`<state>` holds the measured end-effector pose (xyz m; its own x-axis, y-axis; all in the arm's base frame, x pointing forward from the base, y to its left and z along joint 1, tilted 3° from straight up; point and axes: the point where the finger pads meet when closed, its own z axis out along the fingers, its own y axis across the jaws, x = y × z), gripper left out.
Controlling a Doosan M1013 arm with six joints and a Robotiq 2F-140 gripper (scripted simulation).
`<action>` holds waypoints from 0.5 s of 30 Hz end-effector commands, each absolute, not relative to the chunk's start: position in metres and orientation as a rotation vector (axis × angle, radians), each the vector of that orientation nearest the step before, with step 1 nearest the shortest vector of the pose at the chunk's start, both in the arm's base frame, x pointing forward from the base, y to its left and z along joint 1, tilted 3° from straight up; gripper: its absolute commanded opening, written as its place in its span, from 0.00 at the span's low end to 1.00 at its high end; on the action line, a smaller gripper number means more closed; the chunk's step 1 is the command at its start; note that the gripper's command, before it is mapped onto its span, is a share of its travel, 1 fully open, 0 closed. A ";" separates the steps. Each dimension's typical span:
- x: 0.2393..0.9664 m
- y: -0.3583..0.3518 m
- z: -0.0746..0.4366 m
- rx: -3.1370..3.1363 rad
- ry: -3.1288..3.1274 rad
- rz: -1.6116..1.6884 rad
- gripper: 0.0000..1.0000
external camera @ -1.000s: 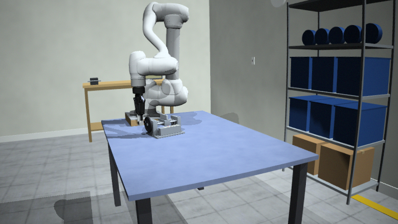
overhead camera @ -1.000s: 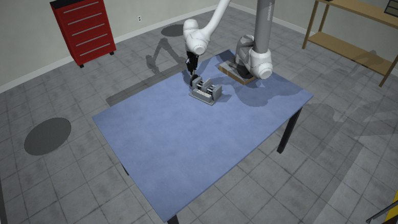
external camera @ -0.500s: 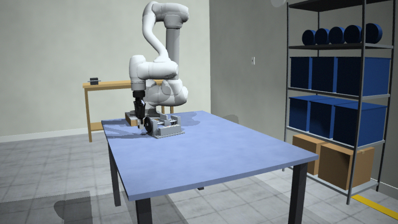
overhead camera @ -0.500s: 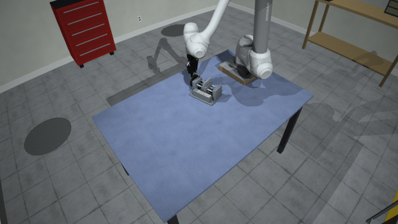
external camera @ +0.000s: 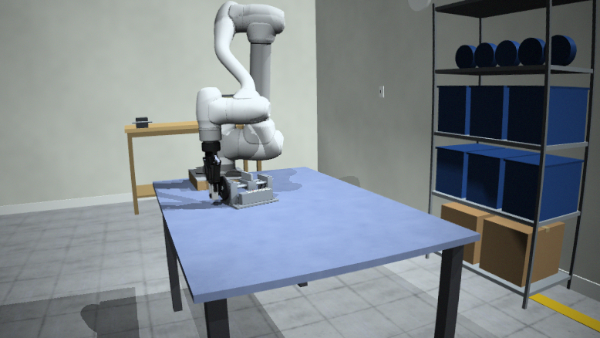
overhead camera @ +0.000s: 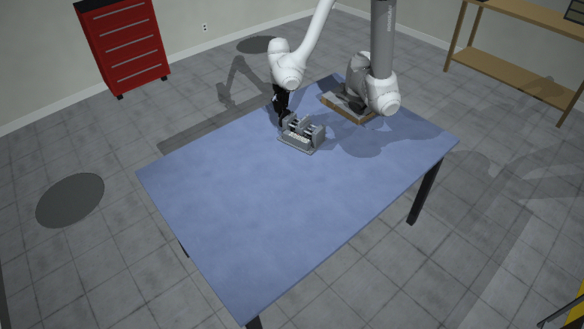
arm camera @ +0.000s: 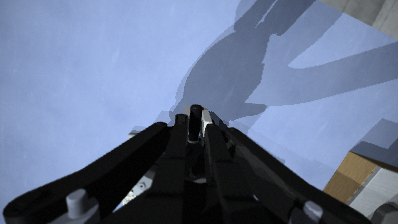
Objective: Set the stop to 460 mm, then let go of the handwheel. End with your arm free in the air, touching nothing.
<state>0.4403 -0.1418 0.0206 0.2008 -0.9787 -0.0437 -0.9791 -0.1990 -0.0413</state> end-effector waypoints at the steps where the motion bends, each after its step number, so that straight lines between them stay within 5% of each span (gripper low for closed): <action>1: 0.444 -0.141 0.019 -2.387 1.949 0.011 0.04; 15: 0.478 -0.134 0.022 -2.387 1.949 0.011 0.04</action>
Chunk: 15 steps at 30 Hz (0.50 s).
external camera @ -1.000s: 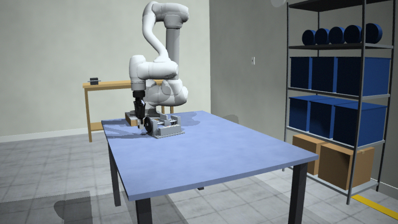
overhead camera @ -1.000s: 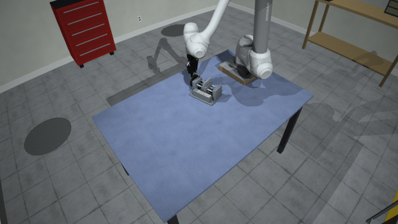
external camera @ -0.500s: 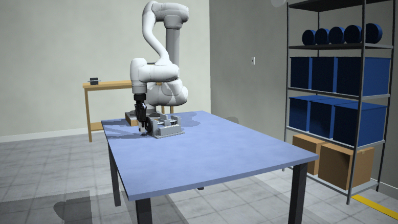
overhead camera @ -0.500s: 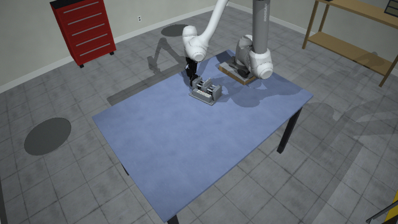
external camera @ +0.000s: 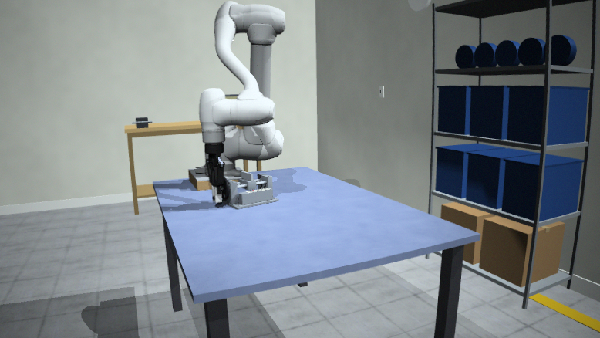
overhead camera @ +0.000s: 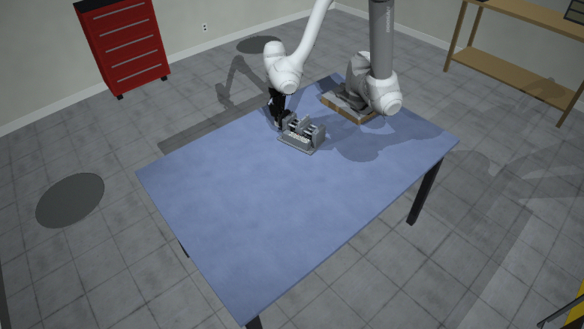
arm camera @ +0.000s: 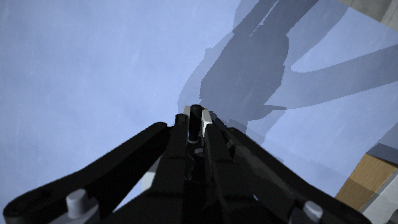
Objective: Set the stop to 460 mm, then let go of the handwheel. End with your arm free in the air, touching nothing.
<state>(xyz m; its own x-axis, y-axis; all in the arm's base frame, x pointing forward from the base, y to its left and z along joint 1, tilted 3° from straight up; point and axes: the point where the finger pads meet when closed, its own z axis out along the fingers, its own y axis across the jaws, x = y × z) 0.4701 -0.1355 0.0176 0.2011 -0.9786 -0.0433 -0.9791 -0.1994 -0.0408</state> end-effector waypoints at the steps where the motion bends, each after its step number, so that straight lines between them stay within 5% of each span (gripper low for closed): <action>1: 0.478 -0.134 0.022 -2.387 1.949 0.011 0.04; 15: 0.491 -0.133 0.057 -2.387 1.949 0.011 0.04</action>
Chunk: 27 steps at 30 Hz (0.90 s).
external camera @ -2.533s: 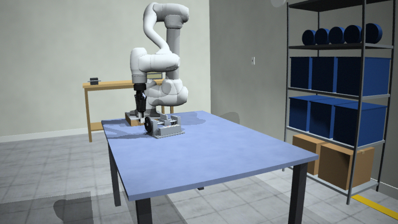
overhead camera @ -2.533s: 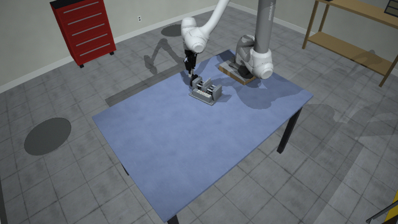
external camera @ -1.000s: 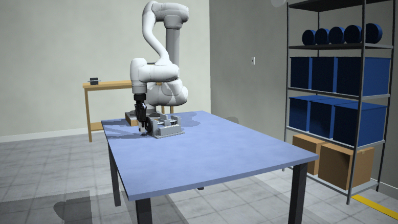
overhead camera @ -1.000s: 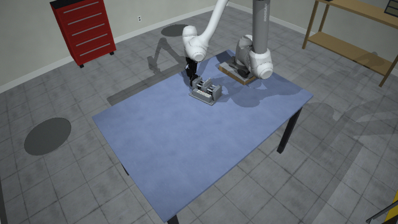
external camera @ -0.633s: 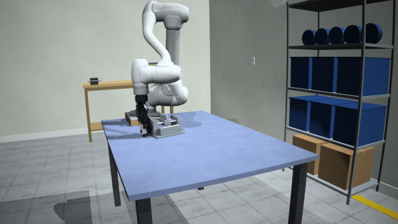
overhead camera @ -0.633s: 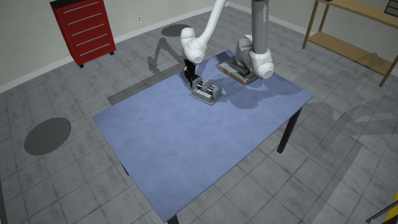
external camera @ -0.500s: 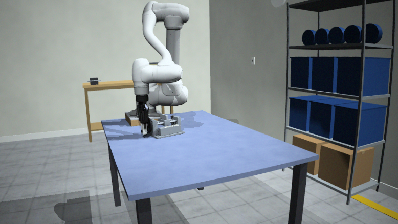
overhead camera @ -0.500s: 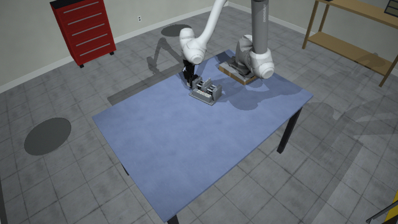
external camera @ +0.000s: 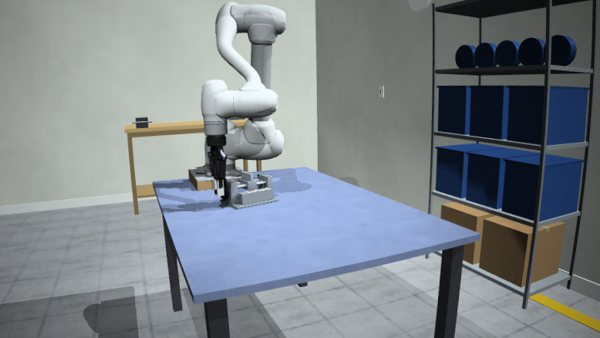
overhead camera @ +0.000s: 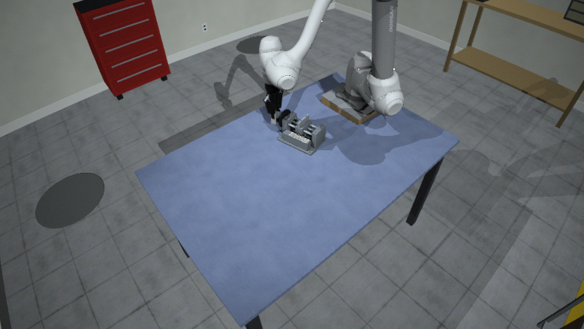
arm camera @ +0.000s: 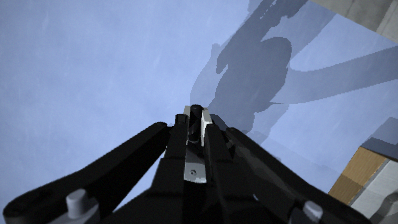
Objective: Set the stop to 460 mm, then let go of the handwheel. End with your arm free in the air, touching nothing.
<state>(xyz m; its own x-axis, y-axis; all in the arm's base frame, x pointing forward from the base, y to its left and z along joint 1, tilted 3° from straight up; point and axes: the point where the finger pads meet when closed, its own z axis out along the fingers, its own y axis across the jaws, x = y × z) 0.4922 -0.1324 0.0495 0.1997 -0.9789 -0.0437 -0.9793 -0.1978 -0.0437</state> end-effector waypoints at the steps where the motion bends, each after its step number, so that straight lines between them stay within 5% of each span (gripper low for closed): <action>1: 0.491 -0.133 0.059 -2.387 1.949 0.011 0.04; 27: 0.454 -0.142 0.084 -2.387 1.949 0.011 0.04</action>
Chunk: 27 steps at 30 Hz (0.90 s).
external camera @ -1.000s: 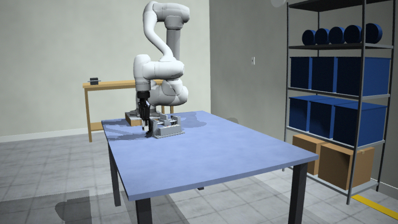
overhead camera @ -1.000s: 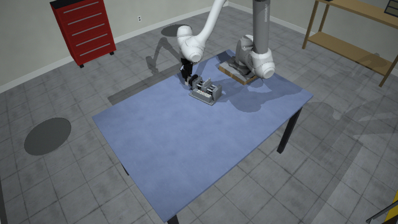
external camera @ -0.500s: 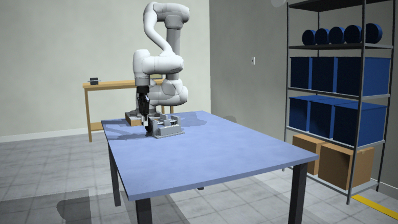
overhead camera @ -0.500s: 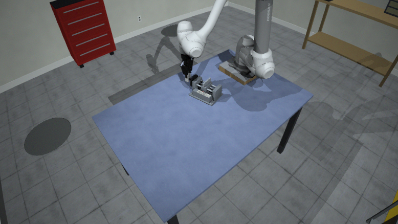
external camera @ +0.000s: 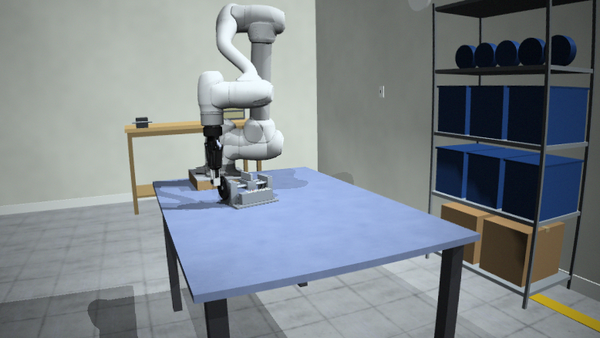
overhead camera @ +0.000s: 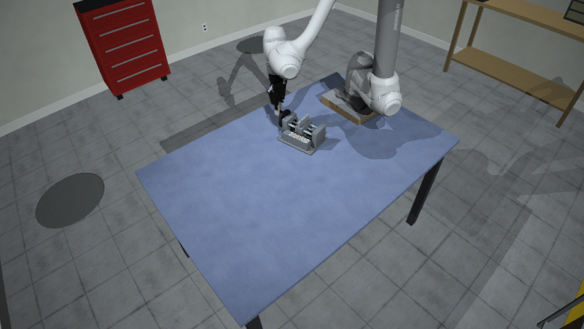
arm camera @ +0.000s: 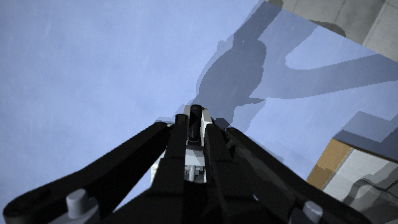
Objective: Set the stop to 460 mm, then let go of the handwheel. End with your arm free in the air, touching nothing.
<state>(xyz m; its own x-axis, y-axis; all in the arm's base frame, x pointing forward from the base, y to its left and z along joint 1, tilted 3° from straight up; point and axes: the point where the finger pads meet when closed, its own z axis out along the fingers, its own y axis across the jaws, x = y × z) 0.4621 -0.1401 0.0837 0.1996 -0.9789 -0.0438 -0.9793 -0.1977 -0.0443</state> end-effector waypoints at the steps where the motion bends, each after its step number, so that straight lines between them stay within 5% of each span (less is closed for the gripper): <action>1: 0.452 -0.142 0.083 -2.387 1.949 0.011 0.04; 27: 0.428 -0.145 0.035 -2.387 1.949 0.011 0.04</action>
<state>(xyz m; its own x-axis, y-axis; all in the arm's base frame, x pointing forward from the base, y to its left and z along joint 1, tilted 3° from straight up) 0.4267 -0.1454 0.0385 0.2014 -0.9786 -0.0434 -0.9790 -0.1996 -0.0414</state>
